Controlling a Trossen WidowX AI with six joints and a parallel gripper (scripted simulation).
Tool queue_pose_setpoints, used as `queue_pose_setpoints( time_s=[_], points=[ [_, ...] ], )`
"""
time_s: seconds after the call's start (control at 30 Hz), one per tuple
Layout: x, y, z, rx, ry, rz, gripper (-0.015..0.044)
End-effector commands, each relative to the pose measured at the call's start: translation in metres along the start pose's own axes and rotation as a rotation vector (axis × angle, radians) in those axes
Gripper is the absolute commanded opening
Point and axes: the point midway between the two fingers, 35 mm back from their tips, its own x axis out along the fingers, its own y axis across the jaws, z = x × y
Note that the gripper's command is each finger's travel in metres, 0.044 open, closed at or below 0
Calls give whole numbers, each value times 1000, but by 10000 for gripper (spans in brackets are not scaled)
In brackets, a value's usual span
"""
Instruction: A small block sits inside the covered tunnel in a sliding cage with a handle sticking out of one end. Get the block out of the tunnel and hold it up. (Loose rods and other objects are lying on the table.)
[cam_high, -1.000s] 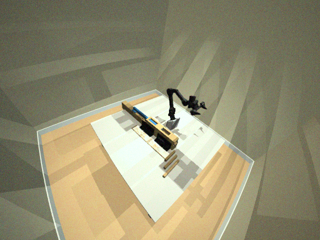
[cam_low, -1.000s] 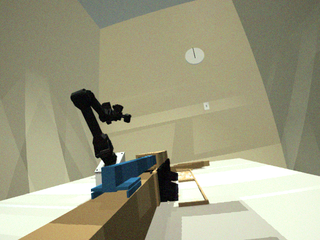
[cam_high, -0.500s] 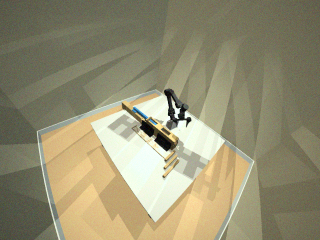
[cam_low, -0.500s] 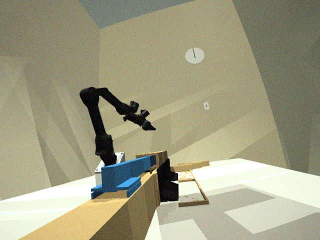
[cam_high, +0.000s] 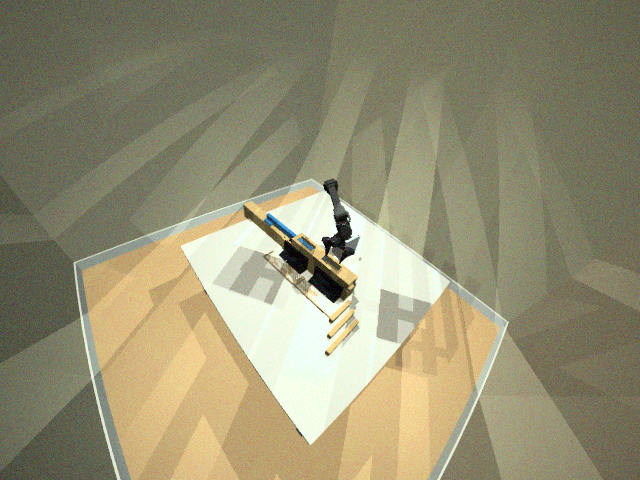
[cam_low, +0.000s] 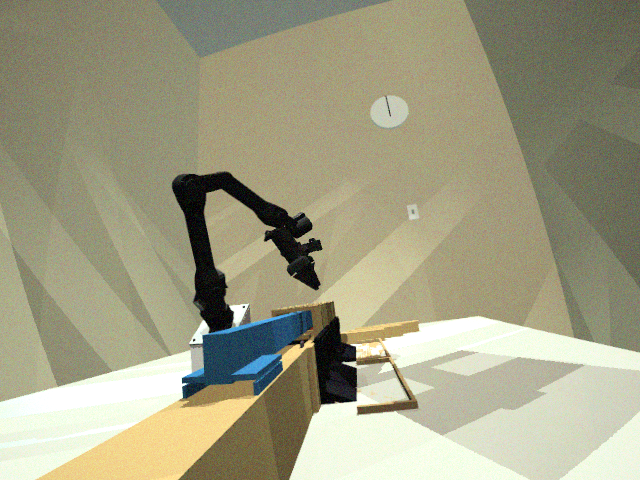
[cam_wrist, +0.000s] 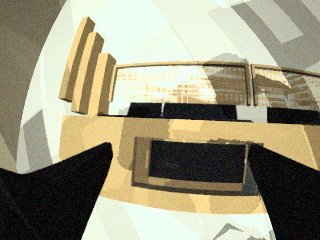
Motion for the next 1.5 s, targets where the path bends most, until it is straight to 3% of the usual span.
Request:
queue_pose_setpoints(
  time_s=[0.0,0.17,0.53,0.7,0.93,1.47],
  points=[
    [1,-5,2,9,10,-18,440],
    [3,-39,27,184,8,-44,440],
    [-2,-209,74,849,-40,-210,440],
    [-9,-280,64,1081,-62,-301,440],
    [-24,-368,8,1415,-41,-513,440],
    [-25,-386,-8,1474,-41,-566,440]
  ],
)
